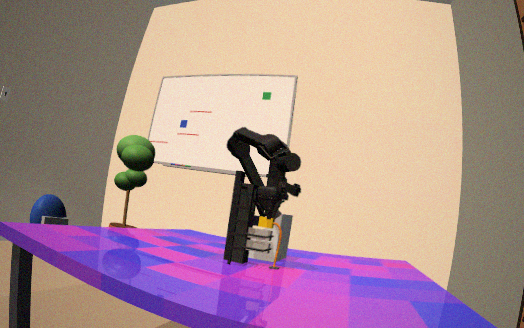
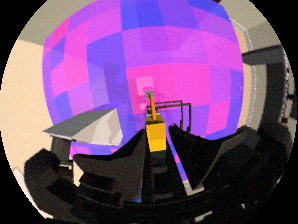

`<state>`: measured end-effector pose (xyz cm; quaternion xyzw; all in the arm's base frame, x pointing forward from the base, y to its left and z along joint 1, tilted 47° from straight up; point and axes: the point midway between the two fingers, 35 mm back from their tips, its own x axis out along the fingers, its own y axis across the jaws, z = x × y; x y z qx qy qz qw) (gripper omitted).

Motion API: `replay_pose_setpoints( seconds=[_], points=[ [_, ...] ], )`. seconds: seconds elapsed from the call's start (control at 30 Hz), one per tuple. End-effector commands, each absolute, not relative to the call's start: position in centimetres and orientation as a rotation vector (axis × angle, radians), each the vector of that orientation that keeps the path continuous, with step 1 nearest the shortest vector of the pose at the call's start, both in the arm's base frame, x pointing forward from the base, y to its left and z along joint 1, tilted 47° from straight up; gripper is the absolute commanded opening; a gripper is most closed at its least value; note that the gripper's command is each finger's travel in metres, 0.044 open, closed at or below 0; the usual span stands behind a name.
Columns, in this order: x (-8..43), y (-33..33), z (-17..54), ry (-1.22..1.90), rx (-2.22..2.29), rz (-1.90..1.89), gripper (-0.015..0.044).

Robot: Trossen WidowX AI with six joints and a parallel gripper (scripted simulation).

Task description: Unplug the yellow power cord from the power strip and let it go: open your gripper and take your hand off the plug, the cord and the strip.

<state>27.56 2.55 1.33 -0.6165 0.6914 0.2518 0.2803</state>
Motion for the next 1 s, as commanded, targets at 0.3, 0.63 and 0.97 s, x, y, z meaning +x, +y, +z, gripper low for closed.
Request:
replay_pose_setpoints(
  seconds=[0.3,0.63,0.97],
  points=[
    [27.5,2.2,1.1,1.856,-1.651,0.675,0.0042],
    [27.5,2.4,0.9,1.856,-1.651,0.675,0.0000],
    [27.8,3.6,-0.1,1.855,-1.652,0.677,0.0000]
  ],
)
